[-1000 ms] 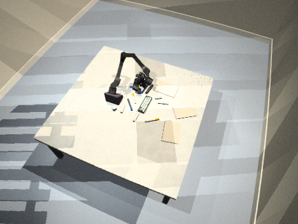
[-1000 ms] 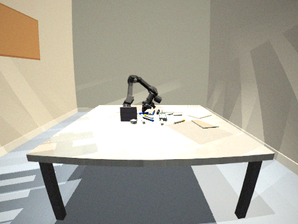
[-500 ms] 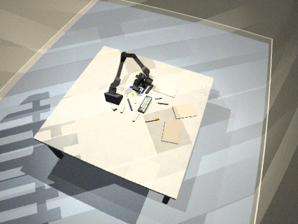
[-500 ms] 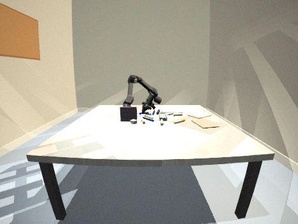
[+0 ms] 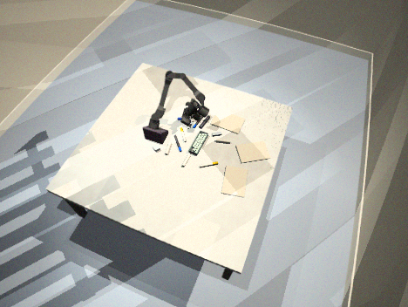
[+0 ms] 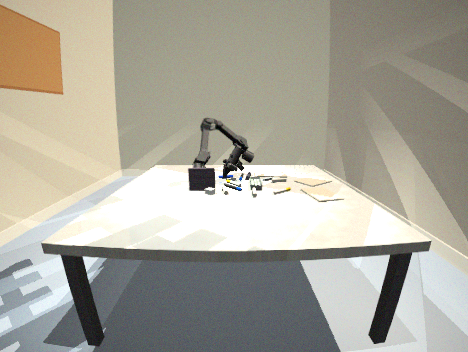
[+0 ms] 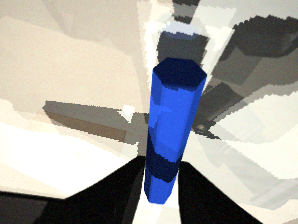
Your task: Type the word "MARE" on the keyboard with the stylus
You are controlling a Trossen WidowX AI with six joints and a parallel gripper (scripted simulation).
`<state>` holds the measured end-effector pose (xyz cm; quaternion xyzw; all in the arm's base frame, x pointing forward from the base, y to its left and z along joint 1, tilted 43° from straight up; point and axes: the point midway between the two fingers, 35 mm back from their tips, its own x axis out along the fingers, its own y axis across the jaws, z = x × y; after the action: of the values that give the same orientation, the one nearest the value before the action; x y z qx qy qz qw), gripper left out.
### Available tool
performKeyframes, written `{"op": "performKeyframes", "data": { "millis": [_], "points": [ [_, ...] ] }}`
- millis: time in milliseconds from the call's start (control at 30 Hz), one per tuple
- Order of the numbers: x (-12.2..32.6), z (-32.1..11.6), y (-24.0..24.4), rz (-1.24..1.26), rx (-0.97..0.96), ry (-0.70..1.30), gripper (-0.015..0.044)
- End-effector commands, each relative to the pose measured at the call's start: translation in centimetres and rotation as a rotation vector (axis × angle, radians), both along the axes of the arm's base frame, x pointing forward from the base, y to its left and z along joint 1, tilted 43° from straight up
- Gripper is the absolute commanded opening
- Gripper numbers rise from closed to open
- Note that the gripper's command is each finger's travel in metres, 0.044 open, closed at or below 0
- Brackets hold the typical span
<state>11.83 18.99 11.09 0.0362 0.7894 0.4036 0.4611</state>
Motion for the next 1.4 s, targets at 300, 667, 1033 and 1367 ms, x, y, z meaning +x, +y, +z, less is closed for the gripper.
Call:
{"op": "performKeyframes", "data": {
  "millis": [300, 667, 1033, 1367],
  "points": [
    [0.6, 3.1, -2.8, 0.002, 0.002, -0.012, 0.0],
    [4.4, -0.9, -3.0, -0.171, 0.03, -0.133, 0.0],
    [9.3, -4.6, -4.5, -0.39, 0.07, -0.296, 0.0],
    [13.1, -6.8, -6.6, -0.587, 0.107, -0.443, 0.0]
  ]
}}
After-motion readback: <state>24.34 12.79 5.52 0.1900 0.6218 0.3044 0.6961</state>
